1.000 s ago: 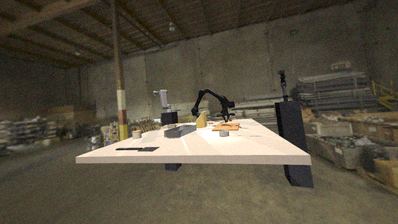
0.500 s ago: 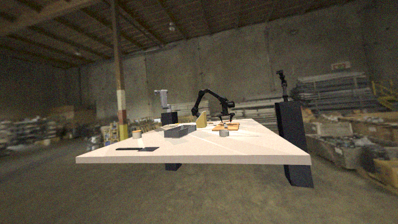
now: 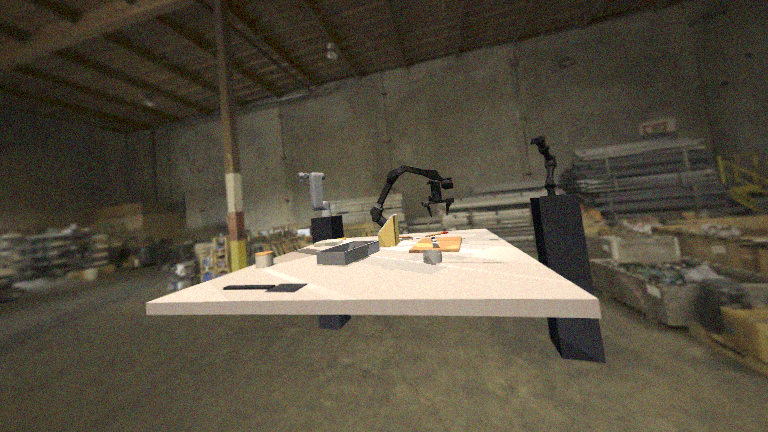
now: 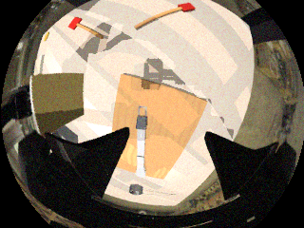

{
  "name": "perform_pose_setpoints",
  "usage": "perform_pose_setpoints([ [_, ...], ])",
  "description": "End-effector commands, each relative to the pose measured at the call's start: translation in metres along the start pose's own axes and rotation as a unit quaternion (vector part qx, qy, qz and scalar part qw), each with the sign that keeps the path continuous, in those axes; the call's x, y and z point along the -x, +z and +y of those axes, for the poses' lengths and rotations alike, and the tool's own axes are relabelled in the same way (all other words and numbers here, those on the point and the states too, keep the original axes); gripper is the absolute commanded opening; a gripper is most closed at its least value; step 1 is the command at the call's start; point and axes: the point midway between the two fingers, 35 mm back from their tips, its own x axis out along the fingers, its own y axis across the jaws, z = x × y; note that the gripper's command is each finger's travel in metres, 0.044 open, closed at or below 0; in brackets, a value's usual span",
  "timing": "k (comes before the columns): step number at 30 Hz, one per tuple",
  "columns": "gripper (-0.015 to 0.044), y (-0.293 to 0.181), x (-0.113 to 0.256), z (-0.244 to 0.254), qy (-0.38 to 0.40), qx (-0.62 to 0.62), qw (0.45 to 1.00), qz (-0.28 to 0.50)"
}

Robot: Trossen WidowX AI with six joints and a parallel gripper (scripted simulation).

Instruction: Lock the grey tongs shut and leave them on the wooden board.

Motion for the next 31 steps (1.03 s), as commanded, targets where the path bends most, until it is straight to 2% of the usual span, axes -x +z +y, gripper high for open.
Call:
perform_pose_setpoints([
  [1,0.0440,0.021,0.011,0.001,0.006,-0.005,1.000,-0.004],
  [7,0.0440,0.021,0.013,0.001,0.006,-0.005,1.000,-0.004],
  [14,0.0440,0.025,0.060,0.005,0.004,0.004,1.000,0.004],
  [31,0.0440,0.025,0.062,0.005,0.004,0.004,1.000,0.004],
])
